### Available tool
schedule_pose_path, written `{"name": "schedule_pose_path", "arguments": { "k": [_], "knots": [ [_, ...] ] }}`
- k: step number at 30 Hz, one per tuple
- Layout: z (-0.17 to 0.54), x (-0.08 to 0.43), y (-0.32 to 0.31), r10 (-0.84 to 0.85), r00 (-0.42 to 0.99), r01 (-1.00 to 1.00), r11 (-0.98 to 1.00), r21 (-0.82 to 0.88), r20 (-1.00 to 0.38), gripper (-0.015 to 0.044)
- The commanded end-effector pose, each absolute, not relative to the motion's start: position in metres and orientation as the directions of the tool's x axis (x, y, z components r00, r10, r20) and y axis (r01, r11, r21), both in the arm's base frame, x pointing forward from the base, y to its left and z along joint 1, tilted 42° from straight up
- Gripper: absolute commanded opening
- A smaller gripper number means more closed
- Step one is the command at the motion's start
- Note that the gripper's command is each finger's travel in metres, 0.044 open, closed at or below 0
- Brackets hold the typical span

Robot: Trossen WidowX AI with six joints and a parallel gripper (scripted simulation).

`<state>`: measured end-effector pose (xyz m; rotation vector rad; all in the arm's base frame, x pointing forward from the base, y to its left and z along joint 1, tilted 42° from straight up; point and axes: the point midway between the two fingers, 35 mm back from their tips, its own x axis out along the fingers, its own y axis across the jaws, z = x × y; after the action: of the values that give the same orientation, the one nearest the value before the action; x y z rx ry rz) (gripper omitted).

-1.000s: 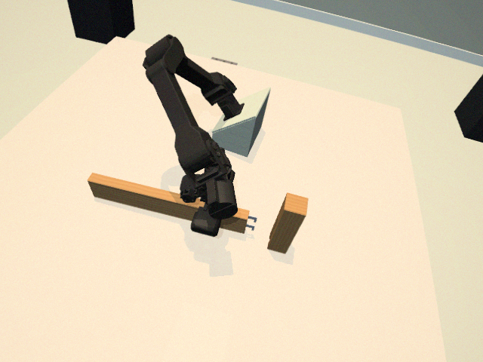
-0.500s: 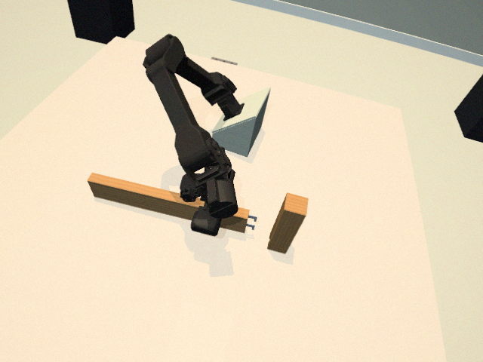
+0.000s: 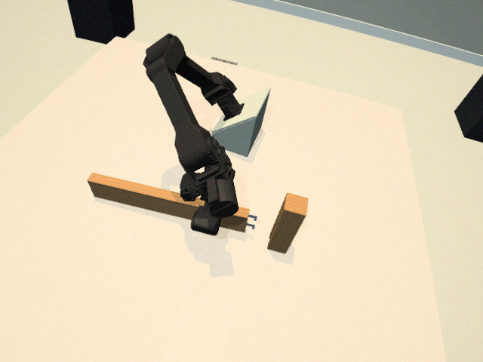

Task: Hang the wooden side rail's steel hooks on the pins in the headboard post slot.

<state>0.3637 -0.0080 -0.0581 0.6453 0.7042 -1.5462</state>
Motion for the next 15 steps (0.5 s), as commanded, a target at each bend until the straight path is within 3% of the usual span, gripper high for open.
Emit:
{"name": "schedule_pose_path", "arguments": {
  "k": [1, 15],
  "knots": [
    [-0.0525, 0.3678, -0.0017, -0.657, -0.065, 0.998, -0.044, -0.047, -0.751, 0.0000],
    [-0.0507, 0.3680, -0.0001, -0.657, -0.065, 0.998, -0.044, -0.047, -0.751, 0.0000]
  ]
}}
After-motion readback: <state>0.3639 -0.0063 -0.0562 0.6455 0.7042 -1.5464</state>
